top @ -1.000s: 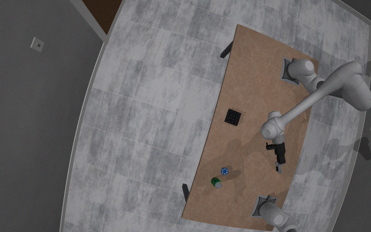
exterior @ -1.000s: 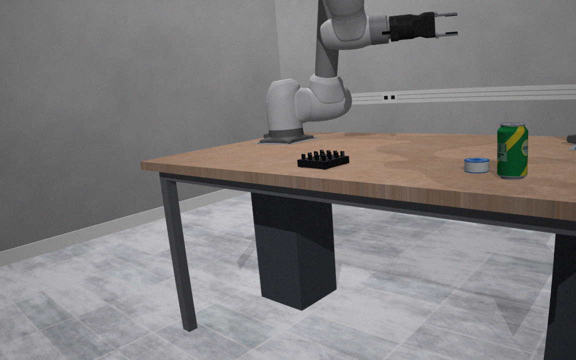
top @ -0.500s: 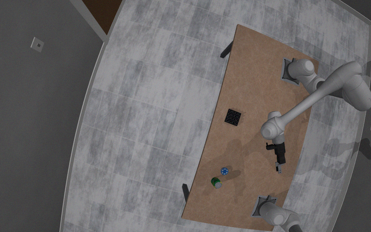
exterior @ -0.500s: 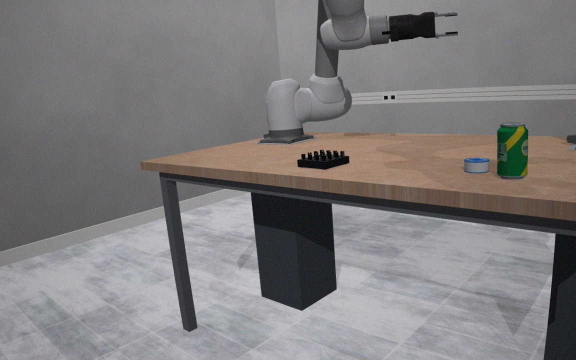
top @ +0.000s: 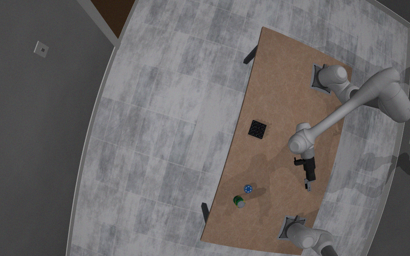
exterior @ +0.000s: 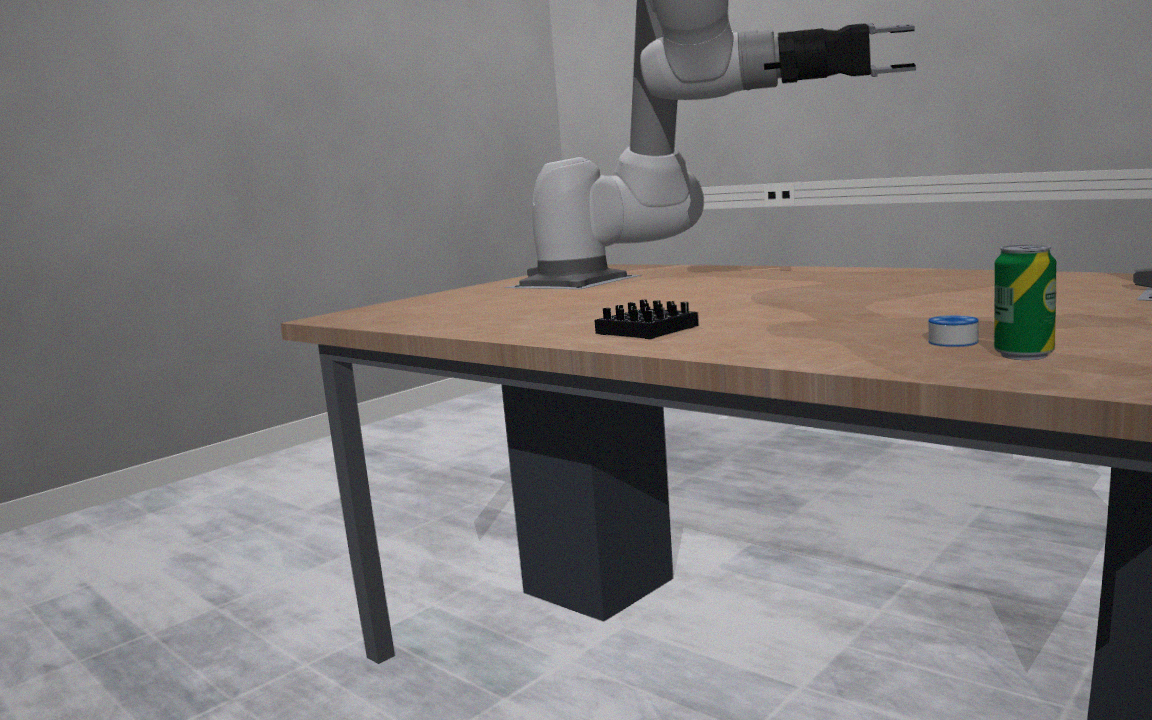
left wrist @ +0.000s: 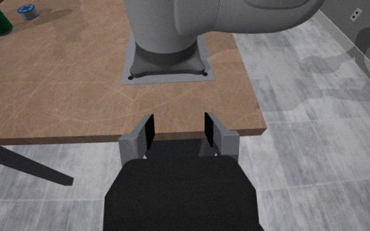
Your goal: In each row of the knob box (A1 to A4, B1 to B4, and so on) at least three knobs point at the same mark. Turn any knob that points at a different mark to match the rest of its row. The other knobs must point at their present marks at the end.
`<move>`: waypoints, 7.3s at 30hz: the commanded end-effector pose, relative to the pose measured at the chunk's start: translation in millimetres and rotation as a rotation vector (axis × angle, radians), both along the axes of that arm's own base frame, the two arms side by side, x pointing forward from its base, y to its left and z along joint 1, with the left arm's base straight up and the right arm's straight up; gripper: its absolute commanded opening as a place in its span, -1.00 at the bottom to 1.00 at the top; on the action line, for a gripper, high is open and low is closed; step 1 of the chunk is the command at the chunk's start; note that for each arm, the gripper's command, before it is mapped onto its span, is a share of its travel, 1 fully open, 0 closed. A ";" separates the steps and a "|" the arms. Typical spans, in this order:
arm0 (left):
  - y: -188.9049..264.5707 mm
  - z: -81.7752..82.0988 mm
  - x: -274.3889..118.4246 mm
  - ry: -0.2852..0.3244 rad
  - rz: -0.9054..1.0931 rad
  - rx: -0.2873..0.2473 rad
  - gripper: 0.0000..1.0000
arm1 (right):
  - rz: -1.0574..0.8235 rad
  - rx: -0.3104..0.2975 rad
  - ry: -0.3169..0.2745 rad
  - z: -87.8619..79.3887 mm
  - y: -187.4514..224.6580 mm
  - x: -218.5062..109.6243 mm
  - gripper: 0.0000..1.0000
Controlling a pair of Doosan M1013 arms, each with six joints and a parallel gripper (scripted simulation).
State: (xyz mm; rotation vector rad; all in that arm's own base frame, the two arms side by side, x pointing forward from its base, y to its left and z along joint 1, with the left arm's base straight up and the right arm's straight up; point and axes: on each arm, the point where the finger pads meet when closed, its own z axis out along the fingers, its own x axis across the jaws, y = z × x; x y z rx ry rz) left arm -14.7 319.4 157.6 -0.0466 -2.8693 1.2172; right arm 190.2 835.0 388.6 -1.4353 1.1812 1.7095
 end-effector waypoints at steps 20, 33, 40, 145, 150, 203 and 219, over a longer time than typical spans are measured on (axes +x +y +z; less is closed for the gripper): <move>4.5 1.2 -10.7 0.027 0.050 0.018 1.00 | 0.028 -0.031 -0.068 -14.6 -3.4 2.0 1.00; 4.5 1.2 -10.7 0.027 0.050 0.018 1.00 | 0.198 -0.207 -0.374 -102.1 -42.9 12.3 1.00; 4.5 1.2 -10.7 0.027 0.050 0.018 1.00 | 0.287 -0.296 -0.531 -145.5 -71.0 30.0 1.00; 4.5 1.2 -10.7 0.027 0.050 0.018 1.00 | 0.935 -0.826 -1.457 -301.1 -310.8 292.6 1.00; 4.5 1.2 -10.7 0.027 0.050 0.018 1.00 | 0.935 -0.826 -1.456 -301.2 -311.3 292.4 1.00; 4.5 1.2 -10.7 0.027 0.050 0.018 1.00 | 0.937 -0.830 -1.455 -302.1 -365.9 284.7 1.00; 4.5 1.2 -10.7 0.027 0.050 0.018 1.00 | 0.937 -0.830 -1.455 -302.1 -365.9 284.7 1.00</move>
